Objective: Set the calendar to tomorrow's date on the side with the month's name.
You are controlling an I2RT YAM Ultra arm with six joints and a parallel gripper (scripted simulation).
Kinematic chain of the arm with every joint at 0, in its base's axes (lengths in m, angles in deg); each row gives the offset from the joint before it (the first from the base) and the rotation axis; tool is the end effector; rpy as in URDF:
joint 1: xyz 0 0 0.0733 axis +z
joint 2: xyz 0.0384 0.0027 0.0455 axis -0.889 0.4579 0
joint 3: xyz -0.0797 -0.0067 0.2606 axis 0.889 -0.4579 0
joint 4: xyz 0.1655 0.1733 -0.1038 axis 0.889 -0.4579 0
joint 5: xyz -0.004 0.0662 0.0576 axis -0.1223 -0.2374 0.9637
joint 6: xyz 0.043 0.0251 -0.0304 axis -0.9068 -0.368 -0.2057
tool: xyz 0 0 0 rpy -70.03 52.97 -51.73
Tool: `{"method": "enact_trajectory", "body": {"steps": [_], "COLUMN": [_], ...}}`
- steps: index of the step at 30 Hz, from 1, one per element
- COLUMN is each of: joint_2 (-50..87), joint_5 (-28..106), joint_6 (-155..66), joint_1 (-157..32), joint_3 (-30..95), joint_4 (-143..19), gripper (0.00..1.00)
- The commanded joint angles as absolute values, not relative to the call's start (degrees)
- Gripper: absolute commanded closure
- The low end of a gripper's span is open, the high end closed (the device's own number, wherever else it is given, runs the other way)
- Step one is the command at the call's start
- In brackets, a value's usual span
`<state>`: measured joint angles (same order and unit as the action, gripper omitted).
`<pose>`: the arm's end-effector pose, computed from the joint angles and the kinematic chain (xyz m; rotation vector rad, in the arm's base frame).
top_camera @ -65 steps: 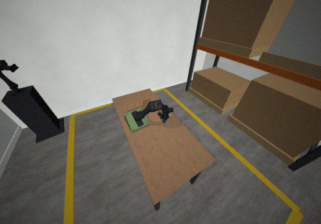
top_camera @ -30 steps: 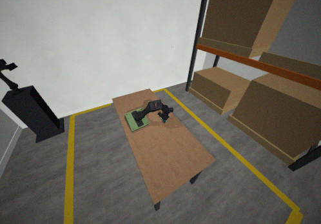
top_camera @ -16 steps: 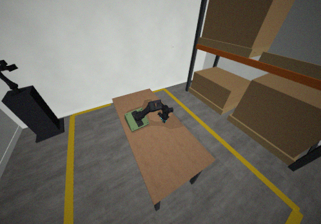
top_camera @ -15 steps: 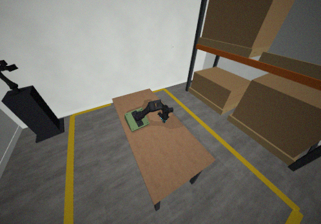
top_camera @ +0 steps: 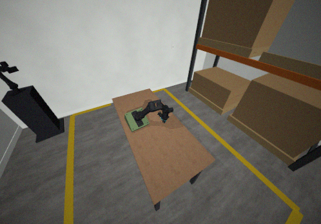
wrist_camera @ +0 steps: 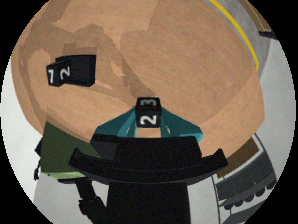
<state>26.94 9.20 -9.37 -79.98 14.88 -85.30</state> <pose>0.2979 -0.1136 0.1153 0.4202 -2.8908 0.8027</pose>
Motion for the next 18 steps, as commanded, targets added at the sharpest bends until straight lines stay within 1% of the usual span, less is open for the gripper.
{"method": "enact_trajectory", "body": {"steps": [1,18], "joint_2": [26.66,27.02], "joint_5": [9.3,9.34], "joint_6": [-9.3,-9.01], "joint_1": [-79.74,-80.0], "joint_3": [14.96,14.77], "joint_4": [-85.18,-84.5], "gripper": [0.73,0.73]}}
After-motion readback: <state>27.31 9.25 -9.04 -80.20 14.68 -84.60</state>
